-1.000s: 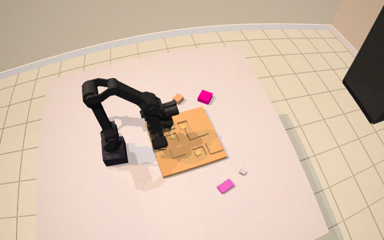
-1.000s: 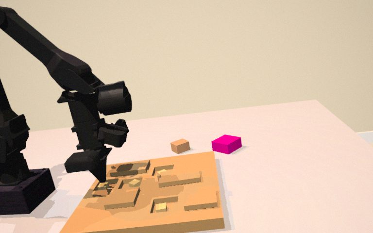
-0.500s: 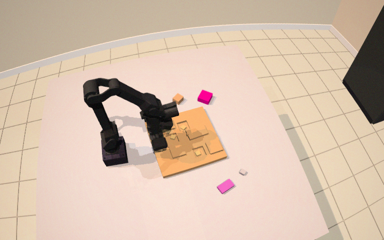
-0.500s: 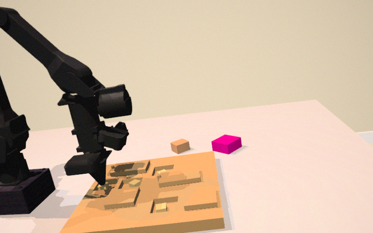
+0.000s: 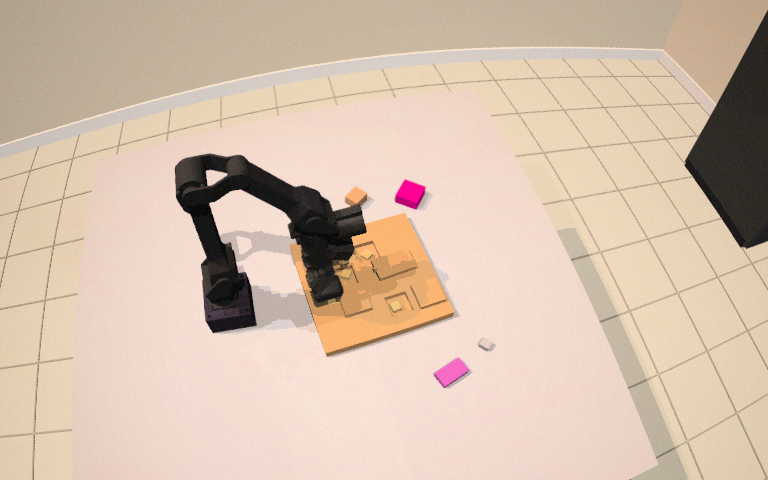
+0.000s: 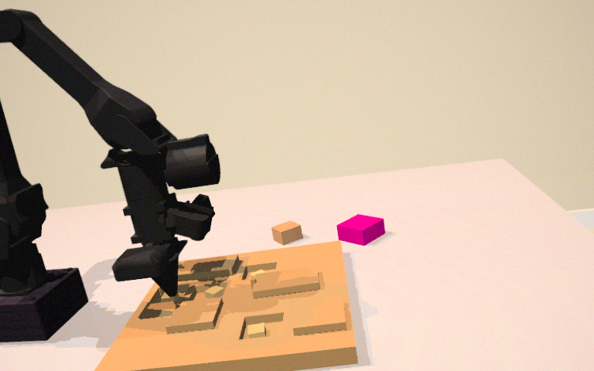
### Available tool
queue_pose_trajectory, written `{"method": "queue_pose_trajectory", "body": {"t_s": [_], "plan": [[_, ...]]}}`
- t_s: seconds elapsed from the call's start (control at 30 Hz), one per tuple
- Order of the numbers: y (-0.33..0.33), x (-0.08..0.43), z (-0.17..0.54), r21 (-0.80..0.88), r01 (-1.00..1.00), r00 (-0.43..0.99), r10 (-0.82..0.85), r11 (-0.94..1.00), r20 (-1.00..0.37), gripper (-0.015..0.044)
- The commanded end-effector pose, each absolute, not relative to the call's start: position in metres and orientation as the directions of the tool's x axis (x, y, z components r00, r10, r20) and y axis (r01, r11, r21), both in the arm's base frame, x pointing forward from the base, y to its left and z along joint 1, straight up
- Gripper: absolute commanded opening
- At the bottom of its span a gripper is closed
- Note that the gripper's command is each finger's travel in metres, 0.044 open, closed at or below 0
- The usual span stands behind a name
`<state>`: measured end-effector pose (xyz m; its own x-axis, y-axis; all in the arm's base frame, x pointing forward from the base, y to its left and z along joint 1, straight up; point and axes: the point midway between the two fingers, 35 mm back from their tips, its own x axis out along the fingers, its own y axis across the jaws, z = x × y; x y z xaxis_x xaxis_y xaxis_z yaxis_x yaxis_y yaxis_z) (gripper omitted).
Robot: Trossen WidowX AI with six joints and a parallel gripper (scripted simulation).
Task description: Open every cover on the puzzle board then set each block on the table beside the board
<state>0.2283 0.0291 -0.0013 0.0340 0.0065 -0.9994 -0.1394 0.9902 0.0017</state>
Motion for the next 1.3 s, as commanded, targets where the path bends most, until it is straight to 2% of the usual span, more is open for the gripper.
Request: {"method": "queue_pose_trajectory", "body": {"t_s": [0.0, 0.13, 0.27, 0.47, 0.57, 0.63, 0.8, 0.83, 1.0, 1.27], "plan": [[0.028, 0.23, -0.004, -0.001, -0.16, 0.028, 0.004, 0.987, -1.0, 0.0], [0.029, 0.229, -0.002, -0.005, -0.309, 0.027, 0.004, 0.951, -1.0, 0.0], [0.029, 0.227, 0.001, -0.014, -0.623, 0.027, 0.004, 0.782, -1.0, 0.0], [0.03, 0.224, 0.007, -0.025, -0.955, 0.027, 0.004, 0.297, -1.0, 0.0], [0.031, 0.222, 0.01, -0.027, -1.0, 0.027, 0.004, 0.003, -1.0, 0.0], [0.031, 0.222, 0.011, -0.027, -0.992, 0.027, 0.004, -0.127, -1.0, 0.0], [0.031, 0.221, 0.011, -0.027, -0.989, 0.027, 0.004, -0.143, -1.0, 0.0], [0.03, 0.224, 0.005, -0.017, -0.935, 0.021, 0.005, 0.354, -1.0, 0.0026], [0.03, 0.224, 0.019, -0.018, -0.973, 0.019, 0.003, 0.231, -1.0, 0.0144], [0.031, 0.223, 0.045, -0.023, -1.0, 0.023, 0.002, 0.003, -1.0, 0.0144]]}}
